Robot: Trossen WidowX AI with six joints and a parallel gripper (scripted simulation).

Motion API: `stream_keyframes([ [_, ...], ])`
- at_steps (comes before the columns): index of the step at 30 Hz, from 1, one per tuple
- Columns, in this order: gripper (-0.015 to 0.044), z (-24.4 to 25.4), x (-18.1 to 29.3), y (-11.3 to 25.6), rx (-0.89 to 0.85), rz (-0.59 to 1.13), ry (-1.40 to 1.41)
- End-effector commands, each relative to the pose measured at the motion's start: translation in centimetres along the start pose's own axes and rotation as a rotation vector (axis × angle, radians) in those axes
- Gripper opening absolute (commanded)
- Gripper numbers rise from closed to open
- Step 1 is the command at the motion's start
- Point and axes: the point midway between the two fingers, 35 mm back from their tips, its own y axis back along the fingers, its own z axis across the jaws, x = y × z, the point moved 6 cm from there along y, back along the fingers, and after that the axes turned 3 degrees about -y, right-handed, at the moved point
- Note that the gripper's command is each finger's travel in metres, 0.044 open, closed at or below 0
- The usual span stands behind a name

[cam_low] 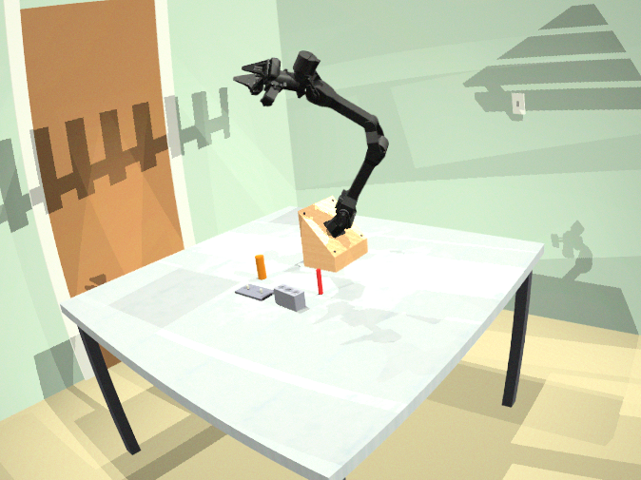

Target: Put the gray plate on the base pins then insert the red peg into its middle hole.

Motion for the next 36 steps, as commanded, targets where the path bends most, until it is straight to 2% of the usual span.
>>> stream_keyframes([
  [1, 0.0440, 1.3, -5.7, -2.5, -0.084, -0.206, -0.128],
  [6, 0.0440, 2.1, -13.1, -4.0, -0.209, -0.448, -0.266],
  [12, 0.0440, 2.8, -21.9, -3.9, -0.404, -0.721, -0.410],
  [19, 0.0440, 3.1, -31.3, -1.1, -0.704, -0.987, -0.554],
  [25, 0.0440, 3.2, -38.3, 3.1, -1.020, -1.192, -0.604],
  [30, 0.0440, 3.1, -42.8, 7.3, -1.313, -1.313, -0.607],
  [36, 0.0440, 3.7, -43.2, 7.8, -1.353, -1.325, -0.605],
])
